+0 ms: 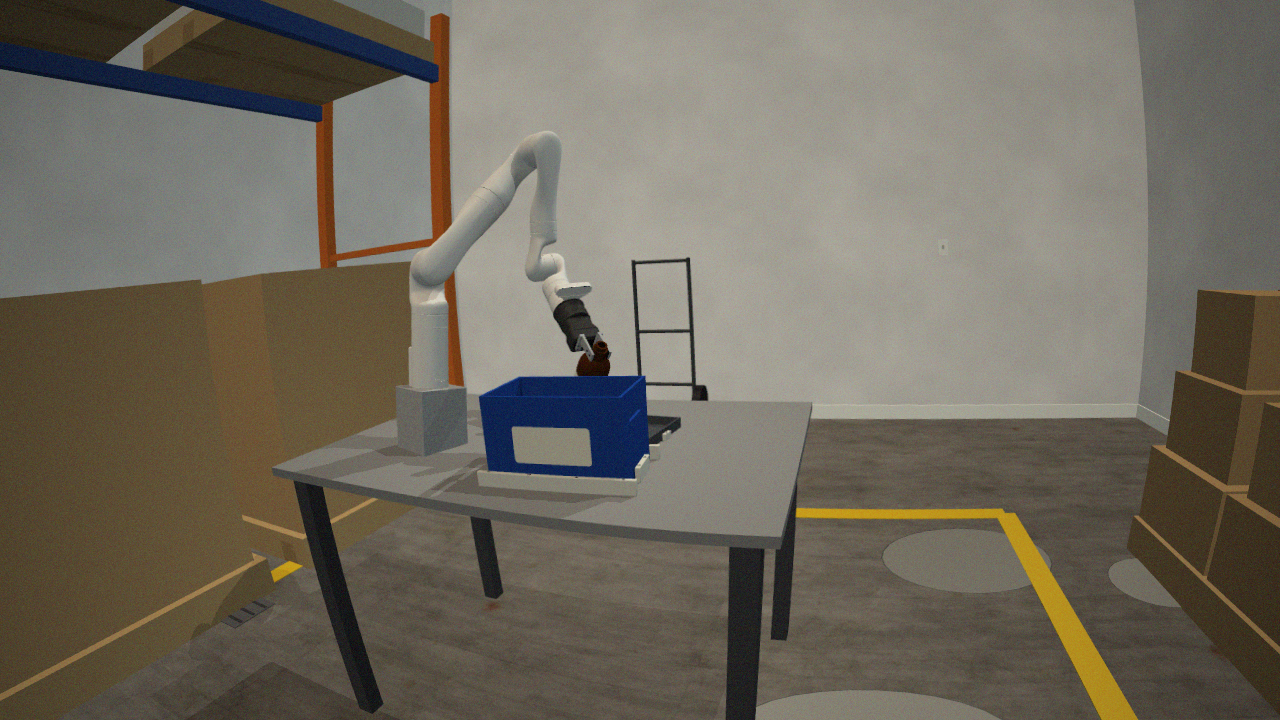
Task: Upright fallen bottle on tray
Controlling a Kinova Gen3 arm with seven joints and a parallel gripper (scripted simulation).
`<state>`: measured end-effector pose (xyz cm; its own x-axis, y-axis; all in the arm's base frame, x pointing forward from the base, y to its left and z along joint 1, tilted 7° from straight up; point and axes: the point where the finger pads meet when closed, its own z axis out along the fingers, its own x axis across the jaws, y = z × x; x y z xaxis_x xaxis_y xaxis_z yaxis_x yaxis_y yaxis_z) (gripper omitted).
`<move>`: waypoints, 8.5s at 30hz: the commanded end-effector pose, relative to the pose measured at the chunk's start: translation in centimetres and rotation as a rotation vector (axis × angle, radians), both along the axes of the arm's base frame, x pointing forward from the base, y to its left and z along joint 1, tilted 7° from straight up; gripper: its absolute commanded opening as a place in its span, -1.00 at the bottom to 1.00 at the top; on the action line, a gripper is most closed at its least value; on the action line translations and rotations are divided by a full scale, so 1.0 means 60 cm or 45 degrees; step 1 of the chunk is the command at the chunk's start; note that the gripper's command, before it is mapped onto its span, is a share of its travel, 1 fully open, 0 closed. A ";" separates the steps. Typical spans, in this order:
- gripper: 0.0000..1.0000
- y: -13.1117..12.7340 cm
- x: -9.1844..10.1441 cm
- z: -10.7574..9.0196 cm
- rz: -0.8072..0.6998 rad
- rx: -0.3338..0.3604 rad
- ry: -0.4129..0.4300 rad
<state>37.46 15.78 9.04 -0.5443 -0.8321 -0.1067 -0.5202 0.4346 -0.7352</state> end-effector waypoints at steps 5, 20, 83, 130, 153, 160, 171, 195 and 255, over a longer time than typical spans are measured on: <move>-1.00 0.000 0.000 0.001 -0.001 -0.001 -0.004; -1.00 -0.001 0.000 -0.001 -0.013 -0.040 -0.056; -1.00 0.001 -0.001 0.000 -0.024 -0.120 -0.187; -1.00 0.002 -0.001 -0.001 -0.048 -0.239 -0.369; -1.00 0.002 -0.002 -0.001 -0.048 -0.241 -0.372; -1.00 0.002 -0.002 -0.001 -0.048 -0.241 -0.372; -1.00 0.002 -0.002 -0.001 -0.048 -0.241 -0.372; -1.00 0.003 -0.001 -0.011 -0.048 -0.241 -0.372; -1.00 0.013 0.001 -0.098 -0.048 -0.241 -0.372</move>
